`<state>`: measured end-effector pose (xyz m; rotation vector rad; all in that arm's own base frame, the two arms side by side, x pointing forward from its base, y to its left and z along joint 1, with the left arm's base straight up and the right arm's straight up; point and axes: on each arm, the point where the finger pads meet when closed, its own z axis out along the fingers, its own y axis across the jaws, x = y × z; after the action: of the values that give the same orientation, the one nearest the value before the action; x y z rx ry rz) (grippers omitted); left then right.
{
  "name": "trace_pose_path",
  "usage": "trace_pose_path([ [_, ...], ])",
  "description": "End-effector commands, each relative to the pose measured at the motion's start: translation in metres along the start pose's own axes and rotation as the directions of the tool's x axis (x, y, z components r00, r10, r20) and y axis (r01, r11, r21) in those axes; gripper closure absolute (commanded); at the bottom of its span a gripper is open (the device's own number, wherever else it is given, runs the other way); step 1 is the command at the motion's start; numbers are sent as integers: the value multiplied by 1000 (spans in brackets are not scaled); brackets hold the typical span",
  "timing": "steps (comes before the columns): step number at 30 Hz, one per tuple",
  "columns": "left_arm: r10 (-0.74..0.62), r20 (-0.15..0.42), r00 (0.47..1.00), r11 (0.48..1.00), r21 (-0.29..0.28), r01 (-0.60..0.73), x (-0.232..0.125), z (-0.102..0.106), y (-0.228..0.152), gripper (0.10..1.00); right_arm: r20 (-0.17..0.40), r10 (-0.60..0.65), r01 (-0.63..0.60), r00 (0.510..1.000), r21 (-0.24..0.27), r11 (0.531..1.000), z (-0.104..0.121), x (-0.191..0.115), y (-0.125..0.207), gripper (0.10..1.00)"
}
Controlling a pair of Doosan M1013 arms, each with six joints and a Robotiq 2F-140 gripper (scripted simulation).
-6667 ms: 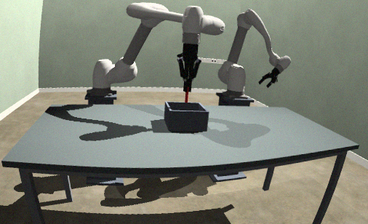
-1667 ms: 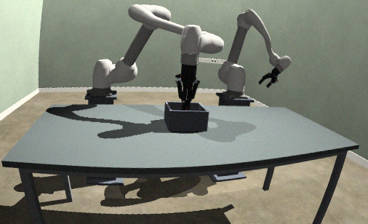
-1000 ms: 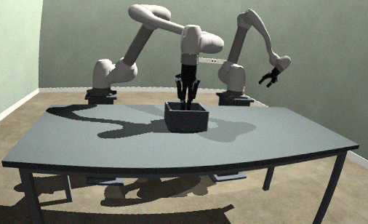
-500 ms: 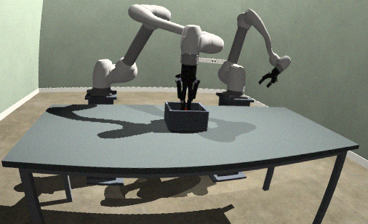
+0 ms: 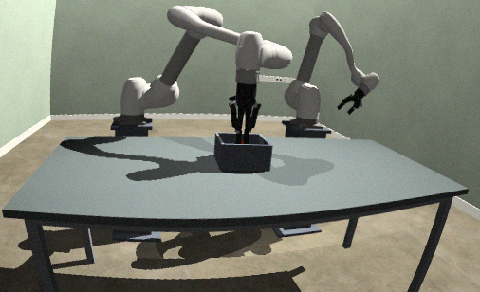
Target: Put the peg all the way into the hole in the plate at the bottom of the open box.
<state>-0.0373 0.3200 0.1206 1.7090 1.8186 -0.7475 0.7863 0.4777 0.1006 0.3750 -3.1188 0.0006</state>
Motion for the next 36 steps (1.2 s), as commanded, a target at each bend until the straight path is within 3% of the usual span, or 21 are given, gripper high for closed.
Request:
trace_pose_path([
  [1, 0, -1, 1000, 1000, 0, 0, 0, 0, 0, 98, 2, 0, 0, 1000, -1, 1000, -9, 0, 0, 849],
  [20, 0, -1, 1000, 1000, 0, 0, 0, 0, 0, 98, 2, 0, 0, 1000, -1, 1000, -102, 0, 0, 849],
  [36, 0, -1, 1000, 1000, 0, 0, 0, 0, 0, 98, 2, 0, 0, 1000, -1, 1000, -108, 0, 0, 849],
])
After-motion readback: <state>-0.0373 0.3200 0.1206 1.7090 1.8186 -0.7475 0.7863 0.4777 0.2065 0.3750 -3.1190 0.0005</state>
